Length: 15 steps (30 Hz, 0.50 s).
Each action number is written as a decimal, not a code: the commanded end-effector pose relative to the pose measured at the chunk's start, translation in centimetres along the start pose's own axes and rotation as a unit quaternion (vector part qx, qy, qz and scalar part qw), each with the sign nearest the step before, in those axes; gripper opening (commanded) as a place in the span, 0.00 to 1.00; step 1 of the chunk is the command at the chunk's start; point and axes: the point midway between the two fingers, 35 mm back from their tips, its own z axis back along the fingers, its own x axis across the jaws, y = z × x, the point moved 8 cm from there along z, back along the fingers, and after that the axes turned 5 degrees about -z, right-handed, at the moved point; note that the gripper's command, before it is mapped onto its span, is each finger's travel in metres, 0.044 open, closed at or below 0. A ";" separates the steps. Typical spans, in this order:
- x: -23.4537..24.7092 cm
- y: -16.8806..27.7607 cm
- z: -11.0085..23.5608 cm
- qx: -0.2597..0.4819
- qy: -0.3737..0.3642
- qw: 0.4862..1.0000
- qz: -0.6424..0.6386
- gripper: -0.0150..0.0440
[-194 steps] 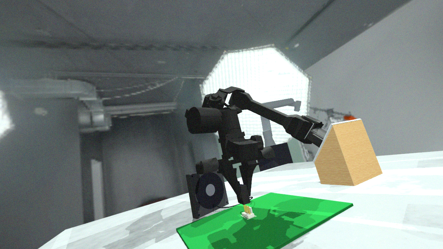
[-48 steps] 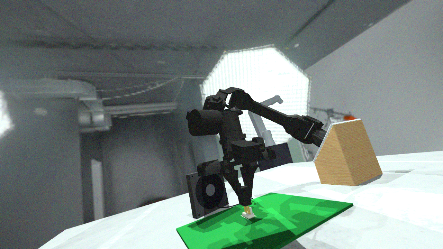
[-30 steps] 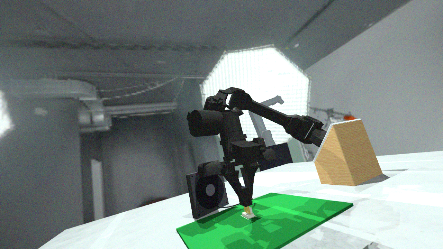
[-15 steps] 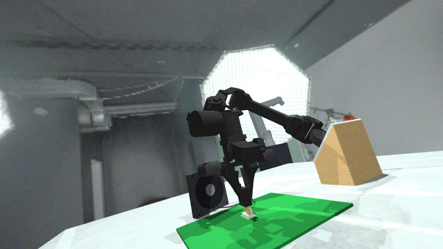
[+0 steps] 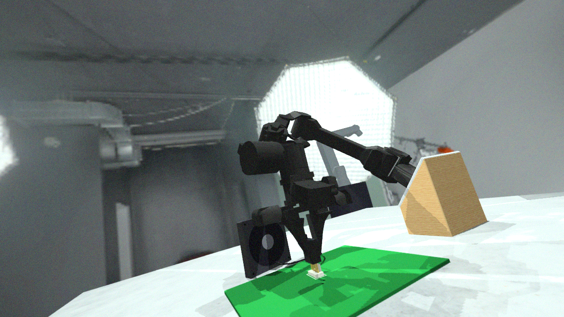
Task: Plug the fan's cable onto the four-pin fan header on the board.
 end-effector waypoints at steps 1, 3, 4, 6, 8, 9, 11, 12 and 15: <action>-0.1 0.0 -0.2 0.002 -0.001 1.000 -0.004 0.25; -0.1 0.0 -0.2 0.002 -0.001 1.000 -0.004 0.25; -0.1 0.0 -0.2 0.002 -0.001 1.000 -0.005 0.25; -0.1 0.0 -0.2 0.002 -0.001 1.000 -0.005 0.25; -0.1 0.0 -0.2 0.002 -0.001 1.000 -0.006 0.25; -0.1 0.0 -0.2 0.002 -0.001 1.000 -0.006 0.25; -0.1 0.0 -0.2 0.002 -0.001 1.000 -0.006 0.25; -0.1 0.0 -0.2 0.002 -0.001 1.000 -0.006 0.25; -0.1 0.0 -0.2 0.002 -0.001 1.000 -0.007 0.25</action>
